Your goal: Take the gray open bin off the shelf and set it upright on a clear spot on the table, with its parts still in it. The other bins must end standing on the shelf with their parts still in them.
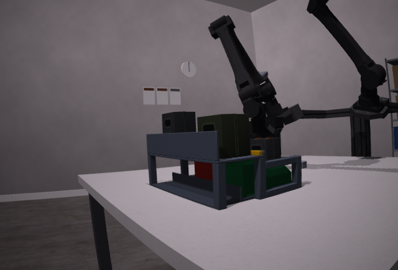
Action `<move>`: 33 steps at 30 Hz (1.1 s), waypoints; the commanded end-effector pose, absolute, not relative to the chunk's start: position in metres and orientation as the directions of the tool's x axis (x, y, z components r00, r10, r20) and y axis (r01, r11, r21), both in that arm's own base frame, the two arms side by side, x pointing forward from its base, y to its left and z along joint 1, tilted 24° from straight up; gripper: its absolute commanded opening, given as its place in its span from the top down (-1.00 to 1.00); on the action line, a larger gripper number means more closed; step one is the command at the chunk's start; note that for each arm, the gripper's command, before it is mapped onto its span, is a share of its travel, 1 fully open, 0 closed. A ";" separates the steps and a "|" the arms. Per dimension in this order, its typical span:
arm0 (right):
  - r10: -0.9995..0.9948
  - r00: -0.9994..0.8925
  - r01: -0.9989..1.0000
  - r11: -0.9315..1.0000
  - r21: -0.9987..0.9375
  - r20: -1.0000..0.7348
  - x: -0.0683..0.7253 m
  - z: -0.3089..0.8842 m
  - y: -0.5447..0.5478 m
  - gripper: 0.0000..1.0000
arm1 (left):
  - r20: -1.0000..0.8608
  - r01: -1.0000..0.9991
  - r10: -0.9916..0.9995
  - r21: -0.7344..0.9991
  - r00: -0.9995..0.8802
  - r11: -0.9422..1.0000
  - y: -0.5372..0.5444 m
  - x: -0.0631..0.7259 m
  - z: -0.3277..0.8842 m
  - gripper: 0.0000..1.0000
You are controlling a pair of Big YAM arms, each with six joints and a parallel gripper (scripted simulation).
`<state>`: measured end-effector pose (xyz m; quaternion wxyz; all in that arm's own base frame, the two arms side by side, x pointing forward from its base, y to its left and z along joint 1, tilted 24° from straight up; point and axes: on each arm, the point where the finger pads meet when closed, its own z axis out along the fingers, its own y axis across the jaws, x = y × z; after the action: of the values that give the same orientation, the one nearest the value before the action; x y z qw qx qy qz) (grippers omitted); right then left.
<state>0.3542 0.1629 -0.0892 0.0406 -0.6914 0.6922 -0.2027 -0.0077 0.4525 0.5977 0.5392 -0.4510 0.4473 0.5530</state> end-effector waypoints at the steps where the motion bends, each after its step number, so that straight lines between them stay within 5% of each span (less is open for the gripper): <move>1: -0.978 -0.035 -0.932 -0.043 -0.360 0.207 0.353 -0.085 0.172 1.00 | -0.973 -1.000 0.229 0.000 -0.007 -0.030 0.446 -0.013 0.610 -1.00; 33: -0.979 -0.034 -0.930 -0.043 -0.365 0.203 0.341 -0.087 0.172 1.00 | -0.973 -1.000 0.229 0.000 -0.007 -0.030 0.446 -0.013 0.610 -1.00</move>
<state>0.3393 0.1624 -0.0949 0.0400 -0.6921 0.6916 -0.2027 -0.0077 0.4525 0.5977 0.5392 -0.4510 0.4473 0.5530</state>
